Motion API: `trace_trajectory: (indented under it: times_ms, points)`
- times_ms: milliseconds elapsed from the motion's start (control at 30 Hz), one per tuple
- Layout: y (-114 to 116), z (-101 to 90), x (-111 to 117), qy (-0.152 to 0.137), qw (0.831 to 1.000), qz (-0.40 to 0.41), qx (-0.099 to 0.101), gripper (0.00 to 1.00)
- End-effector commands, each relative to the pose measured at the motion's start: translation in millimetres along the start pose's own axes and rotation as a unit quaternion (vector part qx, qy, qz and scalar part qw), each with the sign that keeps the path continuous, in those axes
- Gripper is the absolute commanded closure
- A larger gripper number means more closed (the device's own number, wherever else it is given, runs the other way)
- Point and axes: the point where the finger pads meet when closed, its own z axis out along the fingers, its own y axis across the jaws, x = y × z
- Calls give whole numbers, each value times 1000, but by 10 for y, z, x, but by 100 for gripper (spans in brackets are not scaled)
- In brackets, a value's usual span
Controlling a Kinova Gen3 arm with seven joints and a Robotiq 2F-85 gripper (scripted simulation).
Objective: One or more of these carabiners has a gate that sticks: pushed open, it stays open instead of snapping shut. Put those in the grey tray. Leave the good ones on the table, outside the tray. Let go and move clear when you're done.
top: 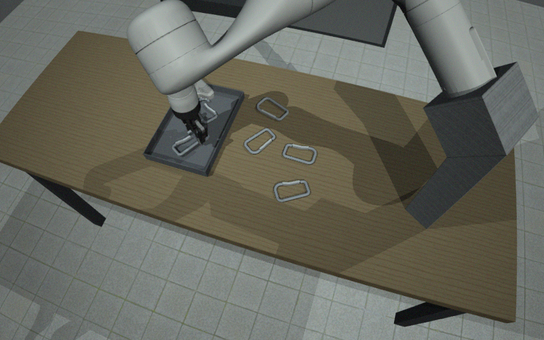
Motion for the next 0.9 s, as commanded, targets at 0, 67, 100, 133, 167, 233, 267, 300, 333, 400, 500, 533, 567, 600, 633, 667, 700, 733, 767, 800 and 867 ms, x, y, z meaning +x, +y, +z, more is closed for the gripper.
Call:
trace_trajectory:
  times_ms: [0, 67, 100, 133, 167, 233, 267, 300, 333, 400, 500, 533, 567, 600, 633, 667, 700, 733, 767, 800, 867]
  points:
    - [-12, 6, 12, 1, 1000, 1, 0, 100]
    - [-12, 6, 12, 1, 1000, 1, 0, 100]
    - [-8, 36, 10, 3, 1000, 6, -2, 100]
    - [-8, 36, 10, 3, 1000, 6, -2, 100]
    - [-8, 36, 10, 3, 1000, 6, -2, 100]
    - [-8, 36, 10, 3, 1000, 6, -2, 100]
    - [-8, 36, 10, 3, 1000, 6, -2, 100]
    - [-8, 36, 10, 3, 1000, 6, -2, 100]
    - [-8, 36, 10, 3, 1000, 6, -2, 100]
    - [-8, 36, 10, 3, 1000, 6, -2, 100]
    - [-8, 36, 10, 3, 1000, 6, -2, 100]
    - [-8, 36, 10, 3, 1000, 6, -2, 100]
    - [-8, 36, 10, 3, 1000, 6, -2, 100]
    - [-8, 36, 10, 3, 1000, 6, -2, 100]
    - [-8, 36, 10, 3, 1000, 6, -2, 100]
    - [-13, 56, 9, 3, 1000, 6, -2, 100]
    - [-13, 56, 9, 3, 1000, 6, -2, 100]
    - [-13, 56, 9, 3, 1000, 6, -2, 100]
    - [-13, 56, 9, 3, 1000, 6, -2, 100]
    - [-13, 56, 9, 3, 1000, 6, -2, 100]
    - [-13, 56, 9, 3, 1000, 6, -2, 100]
